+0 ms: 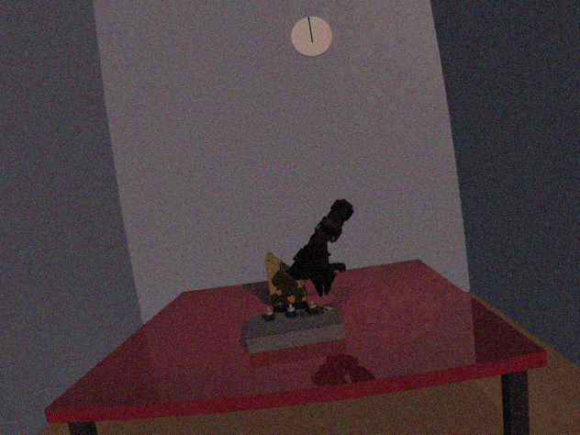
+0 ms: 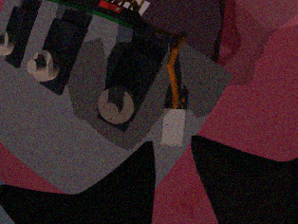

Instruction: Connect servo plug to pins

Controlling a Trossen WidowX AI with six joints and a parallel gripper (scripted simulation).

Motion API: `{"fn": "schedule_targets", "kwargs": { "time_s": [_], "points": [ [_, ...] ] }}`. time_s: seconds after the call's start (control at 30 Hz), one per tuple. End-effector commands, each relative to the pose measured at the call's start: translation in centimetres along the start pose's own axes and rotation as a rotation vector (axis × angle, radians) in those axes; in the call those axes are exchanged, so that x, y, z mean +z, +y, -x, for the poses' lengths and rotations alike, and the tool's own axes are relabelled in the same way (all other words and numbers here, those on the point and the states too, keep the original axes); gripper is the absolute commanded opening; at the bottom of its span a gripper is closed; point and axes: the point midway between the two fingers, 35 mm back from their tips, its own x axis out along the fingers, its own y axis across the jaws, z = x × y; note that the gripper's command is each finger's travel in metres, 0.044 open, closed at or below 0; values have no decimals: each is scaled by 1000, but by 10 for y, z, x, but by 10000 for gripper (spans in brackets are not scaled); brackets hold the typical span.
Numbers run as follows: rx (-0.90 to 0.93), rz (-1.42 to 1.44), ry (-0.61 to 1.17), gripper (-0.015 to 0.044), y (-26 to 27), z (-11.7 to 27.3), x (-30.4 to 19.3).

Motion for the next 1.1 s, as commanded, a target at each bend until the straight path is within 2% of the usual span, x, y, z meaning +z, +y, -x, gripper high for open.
{"fn": "schedule_targets", "kwargs": {
  "time_s": [0.0,0.97,1.07],
  "points": [
    [-52,-125,-12,115,-2,-5,-1],
    [-72,-173,-17,115,-5,-47,0],
    [-72,-173,-17,36,-5,-47,0]
  ]
}}
